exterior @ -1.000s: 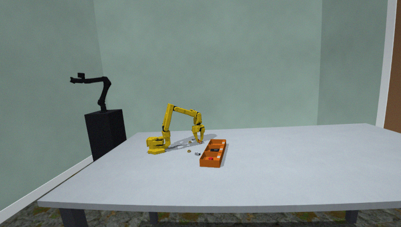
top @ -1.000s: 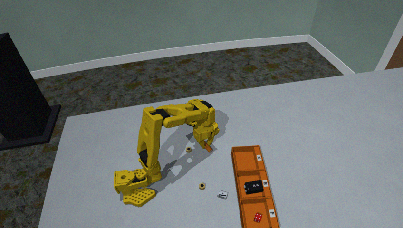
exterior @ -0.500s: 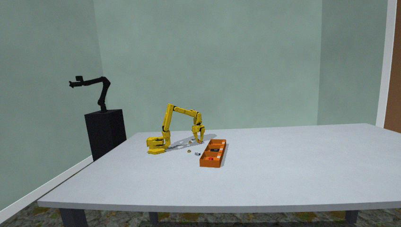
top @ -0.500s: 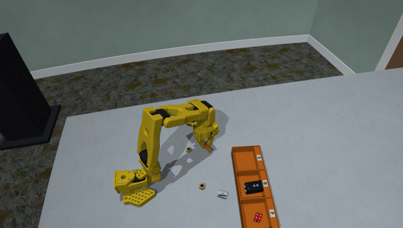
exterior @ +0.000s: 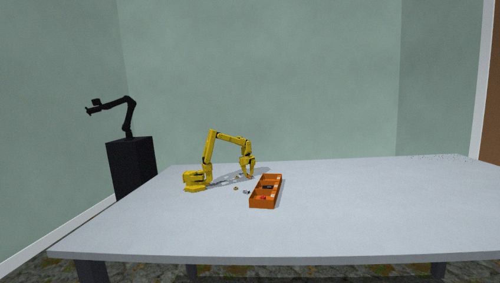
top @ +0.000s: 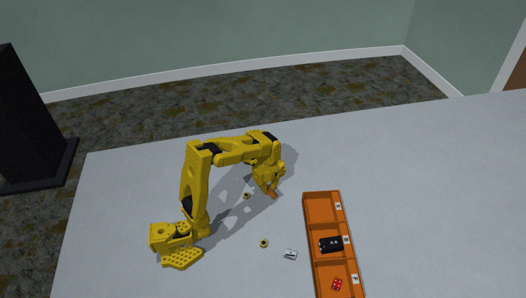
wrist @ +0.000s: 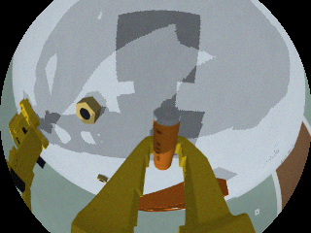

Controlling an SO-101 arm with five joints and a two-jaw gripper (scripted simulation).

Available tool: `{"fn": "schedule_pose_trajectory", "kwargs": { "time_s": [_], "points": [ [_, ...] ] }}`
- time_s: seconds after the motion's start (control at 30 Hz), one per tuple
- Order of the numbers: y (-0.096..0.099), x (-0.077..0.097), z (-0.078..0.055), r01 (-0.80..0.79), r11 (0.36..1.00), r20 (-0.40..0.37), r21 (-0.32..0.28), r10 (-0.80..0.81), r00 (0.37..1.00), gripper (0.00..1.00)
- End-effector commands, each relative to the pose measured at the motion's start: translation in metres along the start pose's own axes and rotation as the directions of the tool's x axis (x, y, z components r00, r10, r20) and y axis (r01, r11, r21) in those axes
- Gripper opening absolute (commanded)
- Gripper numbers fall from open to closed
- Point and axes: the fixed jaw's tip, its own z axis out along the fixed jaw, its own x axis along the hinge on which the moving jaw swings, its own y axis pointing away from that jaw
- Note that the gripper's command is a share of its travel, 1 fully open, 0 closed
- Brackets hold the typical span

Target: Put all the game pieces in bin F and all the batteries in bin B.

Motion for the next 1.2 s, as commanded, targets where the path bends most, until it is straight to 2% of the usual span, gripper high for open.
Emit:
{"fn": "schedule_pose_trajectory", "kwargs": {
  "time_s": [0.0,0.37,0.63,0.7,0.93,1.17],
  "points": [
    [-0.004,-0.002,-0.004,0.014,0.999,0.003,0.03,-0.014,1.0,0.0],
    [-0.005,-0.003,-0.008,0.014,0.999,0.003,0.03,-0.014,1.0,0.0],
    [-0.007,-0.003,-0.028,0.014,0.999,0.003,0.03,-0.014,1.0,0.0],
    [-0.007,-0.003,-0.028,0.014,0.999,0.003,0.03,-0.014,1.0,0.0],
    [-0.007,-0.002,-0.047,0.014,0.999,0.003,0.03,-0.014,1.0,0.0],
    [-0.007,-0.002,-0.053,0.014,0.999,0.003,0.03,-0.014,1.0,0.0]
  ]
}}
